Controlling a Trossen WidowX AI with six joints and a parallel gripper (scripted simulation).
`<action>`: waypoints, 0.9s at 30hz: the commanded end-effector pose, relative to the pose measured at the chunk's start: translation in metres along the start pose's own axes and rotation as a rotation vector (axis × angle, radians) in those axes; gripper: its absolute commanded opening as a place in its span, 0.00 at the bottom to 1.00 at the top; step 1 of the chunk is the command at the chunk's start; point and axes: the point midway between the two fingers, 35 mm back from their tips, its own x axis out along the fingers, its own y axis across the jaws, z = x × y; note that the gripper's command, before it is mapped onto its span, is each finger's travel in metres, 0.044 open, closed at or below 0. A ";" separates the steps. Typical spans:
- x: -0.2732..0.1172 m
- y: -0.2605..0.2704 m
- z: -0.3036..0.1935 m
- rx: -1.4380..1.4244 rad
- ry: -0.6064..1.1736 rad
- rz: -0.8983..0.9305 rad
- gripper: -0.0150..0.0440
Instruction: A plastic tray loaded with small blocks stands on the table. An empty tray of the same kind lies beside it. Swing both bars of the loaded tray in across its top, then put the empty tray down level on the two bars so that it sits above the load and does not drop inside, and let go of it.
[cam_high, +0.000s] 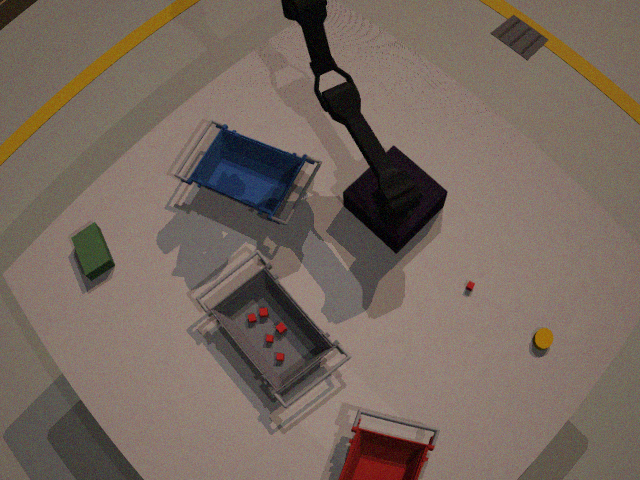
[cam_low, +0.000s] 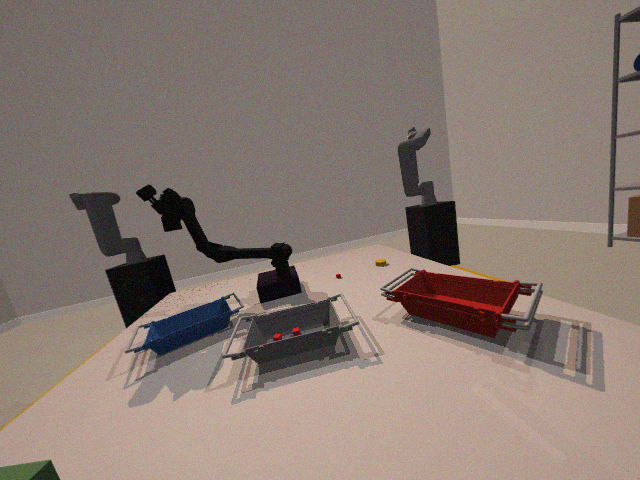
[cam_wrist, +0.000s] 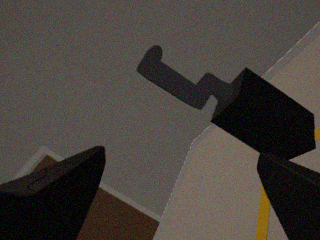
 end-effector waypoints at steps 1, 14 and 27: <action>0.000 0.000 0.000 0.000 0.000 0.000 0.89; -0.007 0.033 0.053 0.151 -0.069 0.100 0.39; -0.060 0.103 0.212 0.430 -0.305 0.419 0.39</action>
